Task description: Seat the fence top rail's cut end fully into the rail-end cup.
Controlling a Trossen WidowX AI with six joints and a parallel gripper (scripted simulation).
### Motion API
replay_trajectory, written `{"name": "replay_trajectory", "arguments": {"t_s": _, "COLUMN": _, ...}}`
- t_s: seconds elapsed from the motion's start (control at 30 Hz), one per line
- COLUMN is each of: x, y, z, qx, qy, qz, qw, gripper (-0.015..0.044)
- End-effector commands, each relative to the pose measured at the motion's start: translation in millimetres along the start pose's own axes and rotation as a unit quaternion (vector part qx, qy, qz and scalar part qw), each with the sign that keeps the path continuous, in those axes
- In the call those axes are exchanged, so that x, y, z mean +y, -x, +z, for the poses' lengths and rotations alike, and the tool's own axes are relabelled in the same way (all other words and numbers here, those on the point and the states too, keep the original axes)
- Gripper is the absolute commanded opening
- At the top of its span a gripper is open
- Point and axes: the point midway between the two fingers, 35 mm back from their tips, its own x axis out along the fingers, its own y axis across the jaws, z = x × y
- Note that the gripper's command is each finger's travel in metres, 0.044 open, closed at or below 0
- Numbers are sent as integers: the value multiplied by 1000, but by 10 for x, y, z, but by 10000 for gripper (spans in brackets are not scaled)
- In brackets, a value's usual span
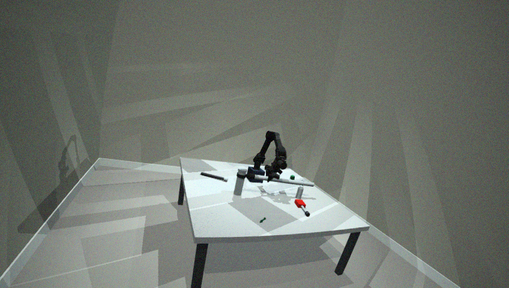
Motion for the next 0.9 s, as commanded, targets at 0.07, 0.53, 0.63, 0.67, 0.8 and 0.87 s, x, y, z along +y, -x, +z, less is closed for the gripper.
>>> {"name": "replay_trajectory", "arguments": {"t_s": 0.07, "x": 0, "y": 12, "z": -61, "qx": 5, "qy": 1, "qz": -2, "qw": 1000, "gripper": 0}}
{"name": "replay_trajectory", "arguments": {"t_s": 0.53, "x": 2, "y": 10, "z": -108, "qx": 5, "qy": 1, "qz": -2, "qw": 1000, "gripper": 0}}
{"name": "replay_trajectory", "arguments": {"t_s": 0.63, "x": 2, "y": 9, "z": -119, "qx": 6, "qy": 1, "qz": -2, "qw": 1000, "gripper": 0}}
{"name": "replay_trajectory", "arguments": {"t_s": 0.67, "x": 3, "y": 9, "z": -122, "qx": 6, "qy": 1, "qz": -2, "qw": 1000, "gripper": 0}}
{"name": "replay_trajectory", "arguments": {"t_s": 0.8, "x": 3, "y": 8, "z": -136, "qx": 6, "qy": 1, "qz": -2, "qw": 1000, "gripper": 0}}
{"name": "replay_trajectory", "arguments": {"t_s": 0.87, "x": 2, "y": 8, "z": -143, "qx": 6, "qy": 1, "qz": -2, "qw": 1000, "gripper": 0}}
